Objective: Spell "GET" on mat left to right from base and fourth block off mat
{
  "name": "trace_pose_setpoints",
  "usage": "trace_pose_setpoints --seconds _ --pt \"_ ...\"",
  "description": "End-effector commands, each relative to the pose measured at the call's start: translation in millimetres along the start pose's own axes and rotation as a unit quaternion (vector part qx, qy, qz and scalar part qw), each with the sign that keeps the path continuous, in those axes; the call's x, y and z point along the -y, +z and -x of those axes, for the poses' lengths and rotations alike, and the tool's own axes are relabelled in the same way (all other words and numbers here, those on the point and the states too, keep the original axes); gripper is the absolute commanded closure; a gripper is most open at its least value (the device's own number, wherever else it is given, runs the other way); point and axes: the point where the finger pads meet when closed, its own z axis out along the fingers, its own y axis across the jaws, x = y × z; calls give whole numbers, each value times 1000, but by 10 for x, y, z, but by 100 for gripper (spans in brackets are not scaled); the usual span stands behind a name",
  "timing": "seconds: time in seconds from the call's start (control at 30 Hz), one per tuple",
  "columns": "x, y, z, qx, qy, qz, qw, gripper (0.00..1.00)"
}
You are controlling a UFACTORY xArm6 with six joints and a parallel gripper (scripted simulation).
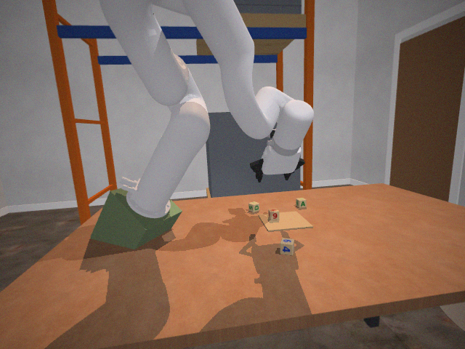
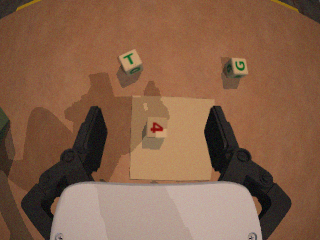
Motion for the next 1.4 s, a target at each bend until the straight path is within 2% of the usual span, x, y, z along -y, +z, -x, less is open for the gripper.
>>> trace_pose_setpoints --seconds 0.0,0.9,1.13,1.27,1.37 --pt "-10 -7 -3 0 -1 1 1000 0" --pt "-12 -12 8 0 -1 1 1000 0" --pt "-34 -277 448 11 0 -13 1000 0" --pt "-34 -277 448 11 0 -13 1000 0" --pt "-11 -483 711 14 1 -19 1000 0"
